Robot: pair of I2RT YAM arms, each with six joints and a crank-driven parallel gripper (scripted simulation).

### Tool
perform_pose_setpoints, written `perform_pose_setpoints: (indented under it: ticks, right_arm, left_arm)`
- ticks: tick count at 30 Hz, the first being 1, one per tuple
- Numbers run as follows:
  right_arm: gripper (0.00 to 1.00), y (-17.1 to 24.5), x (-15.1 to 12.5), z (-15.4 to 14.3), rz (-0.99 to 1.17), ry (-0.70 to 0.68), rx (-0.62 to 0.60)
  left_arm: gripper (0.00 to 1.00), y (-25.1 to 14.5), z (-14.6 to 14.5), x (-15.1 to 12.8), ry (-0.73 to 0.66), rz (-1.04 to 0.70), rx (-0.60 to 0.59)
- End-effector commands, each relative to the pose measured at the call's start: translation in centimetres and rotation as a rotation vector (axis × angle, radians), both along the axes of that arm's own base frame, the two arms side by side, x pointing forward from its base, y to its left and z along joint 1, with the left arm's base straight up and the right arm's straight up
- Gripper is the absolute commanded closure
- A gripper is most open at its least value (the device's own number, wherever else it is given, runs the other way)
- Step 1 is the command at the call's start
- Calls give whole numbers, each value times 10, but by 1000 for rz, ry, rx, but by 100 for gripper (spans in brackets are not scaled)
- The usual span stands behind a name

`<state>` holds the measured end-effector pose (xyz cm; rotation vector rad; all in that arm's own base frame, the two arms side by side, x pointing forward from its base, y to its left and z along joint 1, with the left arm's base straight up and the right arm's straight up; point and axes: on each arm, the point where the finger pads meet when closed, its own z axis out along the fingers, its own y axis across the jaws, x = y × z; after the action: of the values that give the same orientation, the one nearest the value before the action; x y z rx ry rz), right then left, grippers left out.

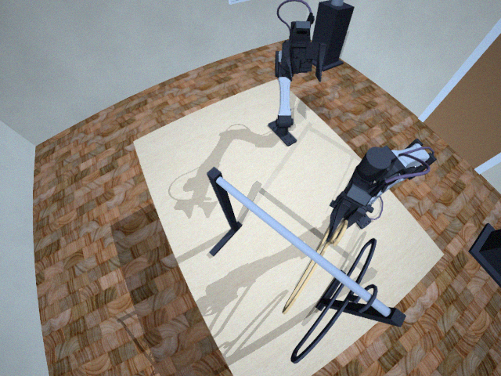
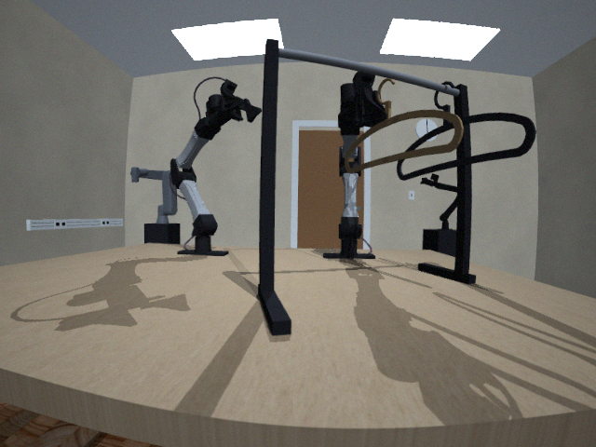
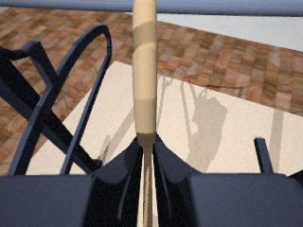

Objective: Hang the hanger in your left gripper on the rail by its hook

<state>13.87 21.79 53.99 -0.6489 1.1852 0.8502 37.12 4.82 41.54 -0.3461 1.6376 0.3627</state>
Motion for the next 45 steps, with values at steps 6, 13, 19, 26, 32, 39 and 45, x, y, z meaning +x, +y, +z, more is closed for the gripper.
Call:
perform_pose_setpoints:
  ticks: [6,13,19,26,32,39,45]
  right_arm:
    - [0,-2,-6,38,21,-78,119]
    - [0,-4,-5,43,6,-87,134]
    - [0,-6,-1,39,-19,-82,120]
    - [0,-7,2,37,-34,-79,114]
    - [0,-7,3,37,-39,-77,111]
    - [0,-7,3,37,-38,-77,111]
    - [0,0,-1,32,-2,-58,95]
  left_arm:
    - [98,29,37,30,-39,-123,-20]
    - [98,34,34,40,-58,-112,-19]
    - [98,34,13,56,-43,-111,-21]
    - [98,33,3,67,-47,-115,-20]
    - [98,40,-19,61,40,-91,-31]
    - [34,29,-18,37,39,-91,-42]
    - [31,25,-14,27,27,-91,-41]
